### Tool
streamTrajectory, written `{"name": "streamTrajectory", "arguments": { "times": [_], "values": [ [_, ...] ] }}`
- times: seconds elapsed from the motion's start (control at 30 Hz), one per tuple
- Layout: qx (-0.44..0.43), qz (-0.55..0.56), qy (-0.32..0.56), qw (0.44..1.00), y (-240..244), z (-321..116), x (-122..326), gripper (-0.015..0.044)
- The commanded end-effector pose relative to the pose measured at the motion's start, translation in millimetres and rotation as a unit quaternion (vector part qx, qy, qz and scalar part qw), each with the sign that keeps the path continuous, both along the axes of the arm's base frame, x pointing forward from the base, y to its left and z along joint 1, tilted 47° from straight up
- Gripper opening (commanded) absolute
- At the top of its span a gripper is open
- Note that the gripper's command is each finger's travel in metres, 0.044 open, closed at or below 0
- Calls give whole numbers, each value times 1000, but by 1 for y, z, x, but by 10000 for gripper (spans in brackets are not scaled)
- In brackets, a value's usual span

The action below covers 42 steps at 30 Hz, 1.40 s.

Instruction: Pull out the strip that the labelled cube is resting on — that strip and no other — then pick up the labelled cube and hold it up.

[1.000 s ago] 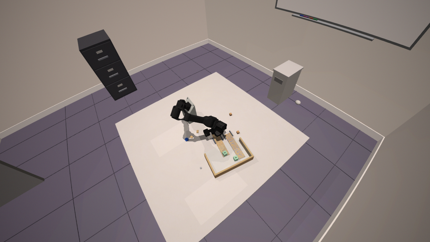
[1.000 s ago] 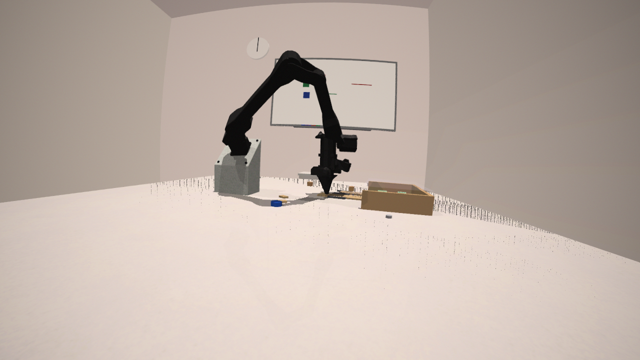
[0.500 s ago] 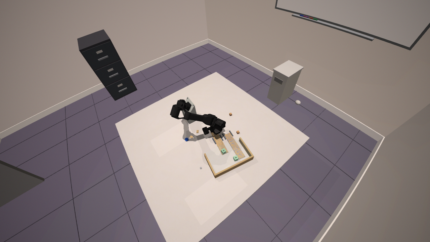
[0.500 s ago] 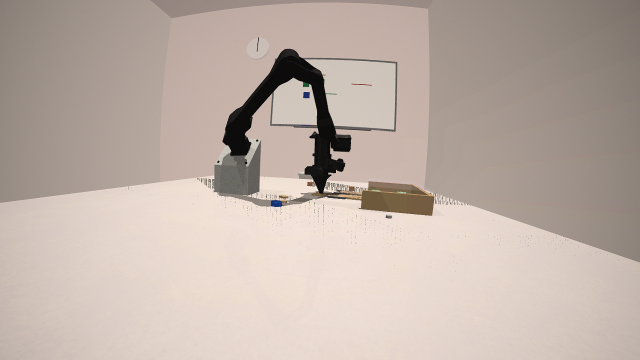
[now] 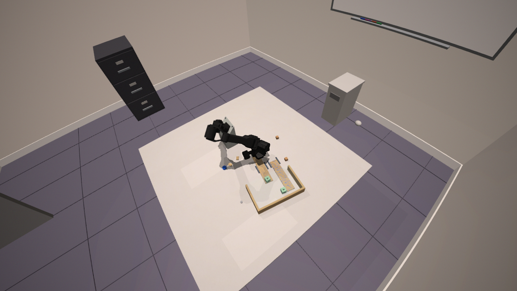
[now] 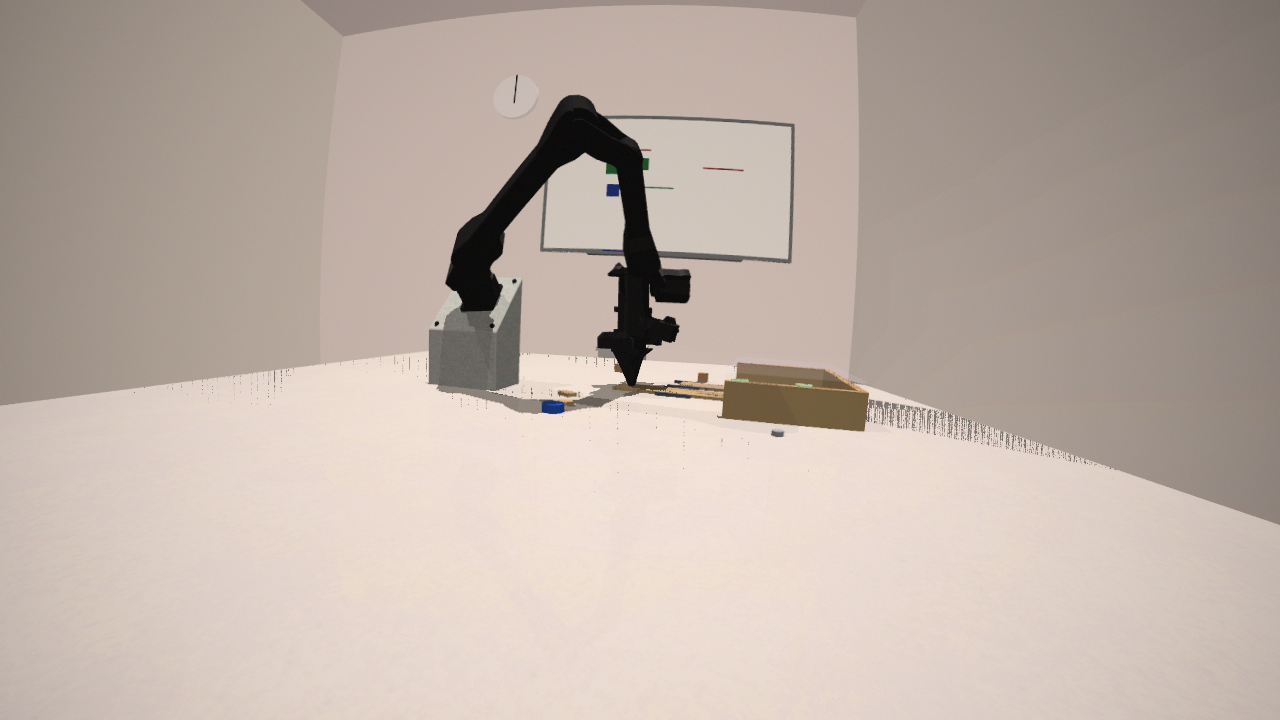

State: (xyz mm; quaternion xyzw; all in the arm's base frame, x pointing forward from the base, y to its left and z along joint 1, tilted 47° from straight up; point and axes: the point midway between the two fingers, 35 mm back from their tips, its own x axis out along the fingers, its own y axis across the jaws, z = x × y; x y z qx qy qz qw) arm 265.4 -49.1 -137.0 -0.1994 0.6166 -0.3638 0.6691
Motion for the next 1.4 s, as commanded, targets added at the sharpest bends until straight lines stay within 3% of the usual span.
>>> {"name": "streamTrajectory", "arguments": {
  "times": [0.0,1.37],
  "values": [
    [3,-7,11,1000,-2,-2,-14,0],
    [3,-7,12,1000,8,-9,-70,0]
  ]
}}
